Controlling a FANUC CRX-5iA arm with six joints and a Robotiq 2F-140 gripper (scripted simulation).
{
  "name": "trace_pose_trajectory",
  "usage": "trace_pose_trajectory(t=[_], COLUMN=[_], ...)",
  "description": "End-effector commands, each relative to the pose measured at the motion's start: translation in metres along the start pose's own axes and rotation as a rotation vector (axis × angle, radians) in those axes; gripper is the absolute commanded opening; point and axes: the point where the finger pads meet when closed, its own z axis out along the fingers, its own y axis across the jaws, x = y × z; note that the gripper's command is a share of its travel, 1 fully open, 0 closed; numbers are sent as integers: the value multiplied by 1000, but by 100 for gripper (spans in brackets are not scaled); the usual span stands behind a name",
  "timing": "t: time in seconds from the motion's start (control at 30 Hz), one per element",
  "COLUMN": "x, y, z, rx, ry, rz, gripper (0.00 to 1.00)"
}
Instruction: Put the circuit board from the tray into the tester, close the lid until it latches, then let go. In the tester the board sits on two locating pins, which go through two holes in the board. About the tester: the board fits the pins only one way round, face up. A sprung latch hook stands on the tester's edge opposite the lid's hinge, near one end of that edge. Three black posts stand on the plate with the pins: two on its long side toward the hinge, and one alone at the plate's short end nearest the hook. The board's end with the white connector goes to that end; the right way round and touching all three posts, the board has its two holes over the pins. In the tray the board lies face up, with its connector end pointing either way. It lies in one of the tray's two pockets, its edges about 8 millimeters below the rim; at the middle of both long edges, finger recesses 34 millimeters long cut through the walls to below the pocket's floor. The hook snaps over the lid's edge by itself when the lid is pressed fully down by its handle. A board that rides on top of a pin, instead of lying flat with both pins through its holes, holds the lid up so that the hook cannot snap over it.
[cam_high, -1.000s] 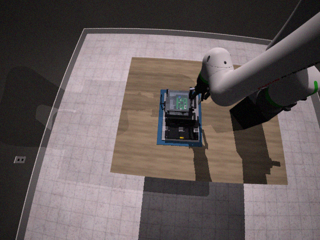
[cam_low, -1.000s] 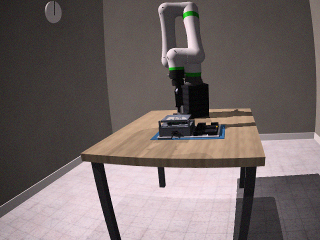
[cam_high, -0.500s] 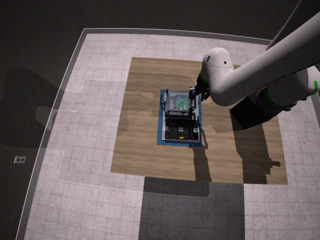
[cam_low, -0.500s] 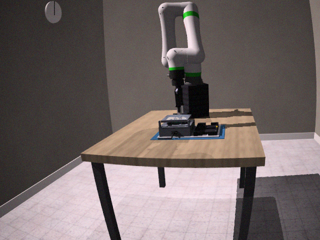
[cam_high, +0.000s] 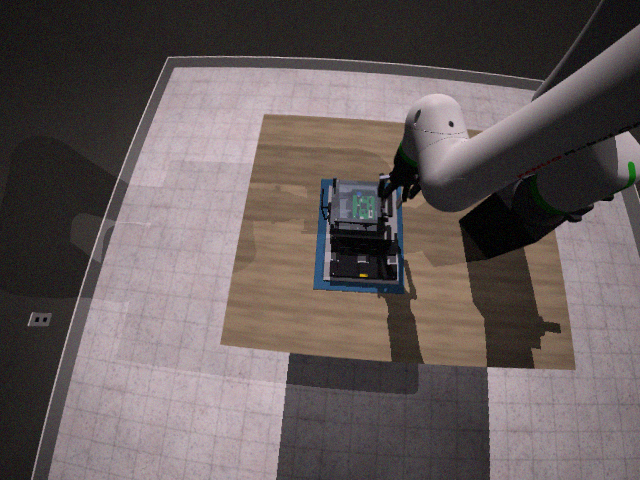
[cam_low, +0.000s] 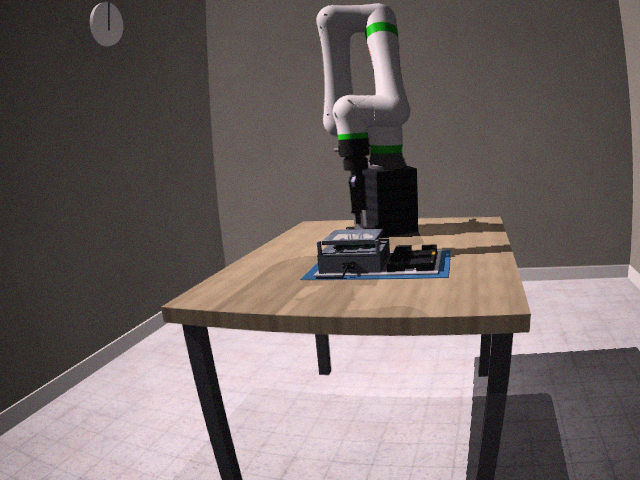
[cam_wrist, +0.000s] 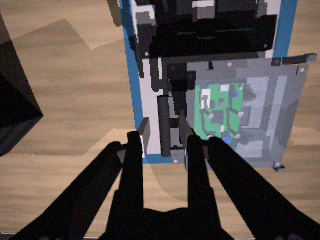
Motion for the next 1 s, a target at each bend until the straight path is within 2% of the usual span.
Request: trace_pose_trajectory(t=[0.0, 0.33, 0.97], x=[0, 0, 0], y=[0, 0, 0], z=[-2, -16, -65], rx=[-1, -1, -1], ry=[0, 0, 0], rz=[0, 0, 0], gripper=[30, 30, 30])
